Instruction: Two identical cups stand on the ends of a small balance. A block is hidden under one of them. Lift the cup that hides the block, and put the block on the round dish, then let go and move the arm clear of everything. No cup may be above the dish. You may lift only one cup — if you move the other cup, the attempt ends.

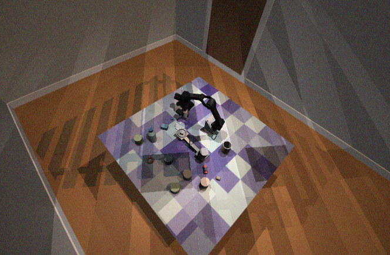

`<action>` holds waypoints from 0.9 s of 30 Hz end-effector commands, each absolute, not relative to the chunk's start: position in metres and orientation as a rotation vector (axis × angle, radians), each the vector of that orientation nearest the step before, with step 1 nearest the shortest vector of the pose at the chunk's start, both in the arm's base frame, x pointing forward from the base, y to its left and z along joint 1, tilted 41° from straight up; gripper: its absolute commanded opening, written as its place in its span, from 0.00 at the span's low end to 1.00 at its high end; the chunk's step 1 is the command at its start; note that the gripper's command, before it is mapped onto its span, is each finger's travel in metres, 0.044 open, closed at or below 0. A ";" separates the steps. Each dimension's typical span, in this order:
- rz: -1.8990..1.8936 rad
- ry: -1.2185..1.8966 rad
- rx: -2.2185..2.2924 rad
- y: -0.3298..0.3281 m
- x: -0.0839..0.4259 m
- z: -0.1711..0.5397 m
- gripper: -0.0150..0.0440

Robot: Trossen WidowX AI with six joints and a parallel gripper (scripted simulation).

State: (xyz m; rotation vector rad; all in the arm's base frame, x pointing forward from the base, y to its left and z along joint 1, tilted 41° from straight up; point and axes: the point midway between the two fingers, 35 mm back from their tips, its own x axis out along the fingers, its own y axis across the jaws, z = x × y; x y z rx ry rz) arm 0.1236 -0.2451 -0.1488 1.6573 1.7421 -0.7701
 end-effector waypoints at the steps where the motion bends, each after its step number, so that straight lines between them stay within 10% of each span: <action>1: -0.769 1.736 1.648 -0.243 0.123 -0.153 0.25; 23: -0.768 1.736 1.648 -0.211 0.122 -0.191 0.25; 27: -0.762 1.743 1.643 -0.213 0.121 -0.188 0.43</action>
